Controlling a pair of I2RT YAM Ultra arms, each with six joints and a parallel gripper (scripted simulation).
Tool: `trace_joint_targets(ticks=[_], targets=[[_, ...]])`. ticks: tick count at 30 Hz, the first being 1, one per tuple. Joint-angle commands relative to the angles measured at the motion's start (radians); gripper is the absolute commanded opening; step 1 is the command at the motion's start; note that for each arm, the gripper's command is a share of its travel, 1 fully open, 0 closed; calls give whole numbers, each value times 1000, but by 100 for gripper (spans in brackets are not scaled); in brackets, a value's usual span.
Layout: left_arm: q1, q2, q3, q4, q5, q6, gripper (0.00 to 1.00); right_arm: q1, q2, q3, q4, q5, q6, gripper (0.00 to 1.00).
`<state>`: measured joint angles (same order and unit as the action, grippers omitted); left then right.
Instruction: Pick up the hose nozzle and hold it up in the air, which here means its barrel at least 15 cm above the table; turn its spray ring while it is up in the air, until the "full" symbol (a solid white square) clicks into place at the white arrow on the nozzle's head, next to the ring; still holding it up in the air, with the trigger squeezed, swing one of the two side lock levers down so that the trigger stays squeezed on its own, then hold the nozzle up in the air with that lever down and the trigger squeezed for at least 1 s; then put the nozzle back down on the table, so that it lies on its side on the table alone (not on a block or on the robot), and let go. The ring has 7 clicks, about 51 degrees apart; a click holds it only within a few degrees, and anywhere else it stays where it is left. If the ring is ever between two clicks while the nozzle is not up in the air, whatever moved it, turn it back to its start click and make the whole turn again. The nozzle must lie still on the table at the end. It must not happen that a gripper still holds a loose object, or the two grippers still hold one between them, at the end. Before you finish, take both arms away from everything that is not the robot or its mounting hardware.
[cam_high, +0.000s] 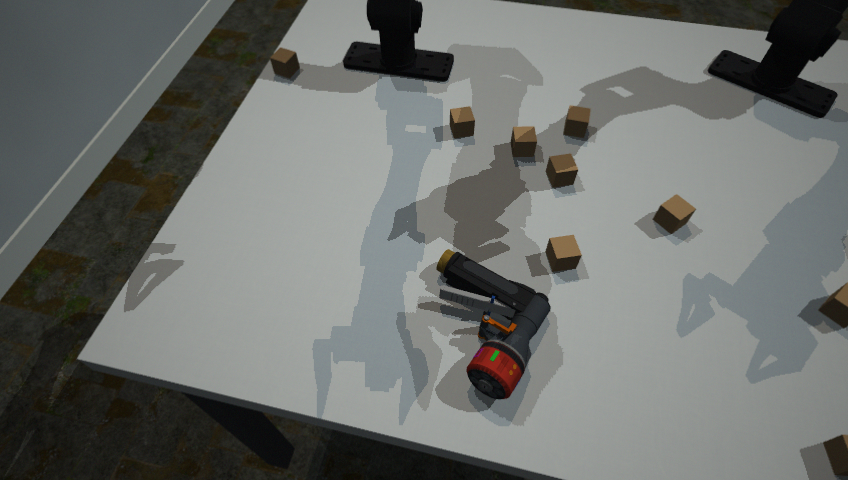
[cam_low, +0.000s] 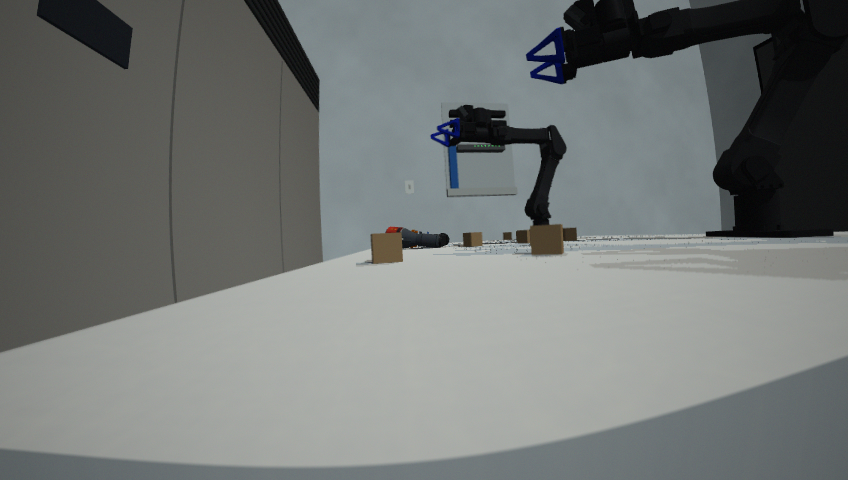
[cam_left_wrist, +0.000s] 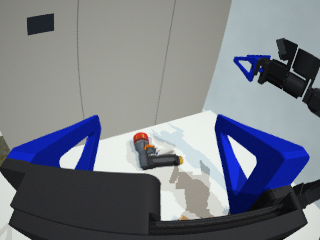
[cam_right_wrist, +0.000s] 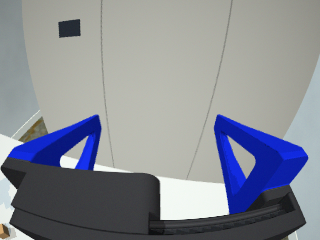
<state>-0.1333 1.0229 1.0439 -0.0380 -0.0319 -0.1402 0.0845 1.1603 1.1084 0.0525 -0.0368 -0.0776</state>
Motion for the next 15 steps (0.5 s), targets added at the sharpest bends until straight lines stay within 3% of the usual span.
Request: trace_joint_targets(ticks=[1, 10, 13, 14, 15], targets=[[64, 13, 34, 47, 25, 113, 100, -43, -75, -31, -48, 35, 67, 100], [147, -8, 34, 68, 57, 167, 100, -96, -137, -80, -76, 24, 93, 100], [152, 35, 30, 43, 35, 131, 100, -97, -158, -19, -34, 29, 66, 100], [150, 17, 30, 32, 34, 130, 100, -99, -154, -19, -32, 29, 66, 37], [140, 3, 36, 31, 34, 130, 100, -100, -150, -19, -32, 29, 66, 37]])
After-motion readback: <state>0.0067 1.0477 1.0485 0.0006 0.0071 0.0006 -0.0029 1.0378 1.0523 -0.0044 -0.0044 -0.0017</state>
